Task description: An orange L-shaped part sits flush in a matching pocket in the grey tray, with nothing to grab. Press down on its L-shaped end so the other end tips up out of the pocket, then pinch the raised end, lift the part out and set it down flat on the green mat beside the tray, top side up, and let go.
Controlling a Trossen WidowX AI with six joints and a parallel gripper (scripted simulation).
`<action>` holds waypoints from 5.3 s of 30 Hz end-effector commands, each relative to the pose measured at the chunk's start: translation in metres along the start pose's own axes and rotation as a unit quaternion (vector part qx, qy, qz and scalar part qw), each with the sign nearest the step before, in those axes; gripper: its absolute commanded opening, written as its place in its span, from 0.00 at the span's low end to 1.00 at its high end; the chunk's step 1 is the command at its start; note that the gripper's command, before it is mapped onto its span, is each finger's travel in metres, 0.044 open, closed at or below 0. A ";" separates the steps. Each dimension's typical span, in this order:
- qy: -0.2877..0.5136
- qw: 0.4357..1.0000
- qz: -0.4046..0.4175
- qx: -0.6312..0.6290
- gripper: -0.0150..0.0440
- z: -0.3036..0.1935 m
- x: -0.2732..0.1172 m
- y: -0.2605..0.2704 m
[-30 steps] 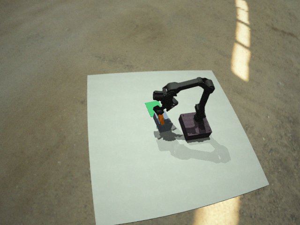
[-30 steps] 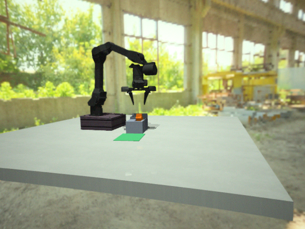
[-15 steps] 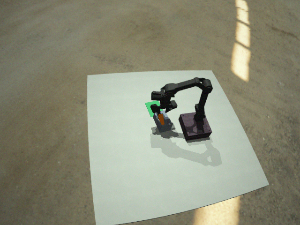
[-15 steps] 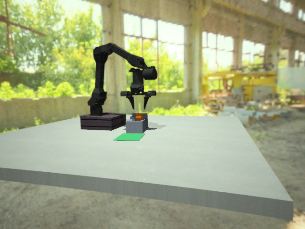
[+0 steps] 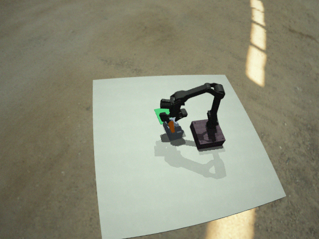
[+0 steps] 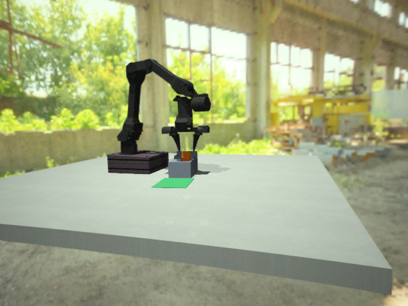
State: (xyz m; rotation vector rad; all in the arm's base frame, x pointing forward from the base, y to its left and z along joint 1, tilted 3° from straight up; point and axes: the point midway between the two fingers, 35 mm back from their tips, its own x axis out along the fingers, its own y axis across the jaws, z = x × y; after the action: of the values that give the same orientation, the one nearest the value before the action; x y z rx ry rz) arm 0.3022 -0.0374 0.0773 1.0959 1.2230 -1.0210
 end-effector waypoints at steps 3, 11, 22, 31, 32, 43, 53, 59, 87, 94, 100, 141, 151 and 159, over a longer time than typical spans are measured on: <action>0.004 1.000 -0.004 0.003 0.73 -0.001 0.013 -0.001; 0.004 1.000 -0.004 0.003 0.73 -0.001 0.025 -0.002; 0.001 1.000 -0.002 0.000 0.64 -0.001 0.030 -0.001; 0.001 1.000 -0.002 0.000 0.41 -0.001 0.030 -0.001; 0.001 1.000 -0.002 0.000 0.39 -0.001 0.030 -0.001; 0.001 1.000 -0.002 0.000 0.25 -0.001 0.030 -0.001; 0.003 1.000 -0.003 0.002 0.25 -0.001 0.017 -0.002; 0.003 1.000 -0.003 0.002 0.25 -0.001 0.008 -0.002; 0.004 1.000 -0.004 0.003 0.25 -0.001 -0.035 -0.002; 0.004 1.000 -0.004 0.003 0.25 -0.001 -0.045 -0.001; 0.004 1.000 -0.004 0.003 0.25 -0.001 -0.055 -0.001; -0.002 1.000 -0.005 0.002 0.25 0.130 -0.056 -0.015; -0.004 1.000 -0.005 0.002 0.25 0.165 -0.057 -0.017; -0.004 1.000 -0.005 0.002 0.25 0.165 -0.049 -0.017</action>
State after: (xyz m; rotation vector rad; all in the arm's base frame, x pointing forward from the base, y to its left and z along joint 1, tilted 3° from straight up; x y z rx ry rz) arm 0.3115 -0.2025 0.1334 1.0891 1.2154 -1.0409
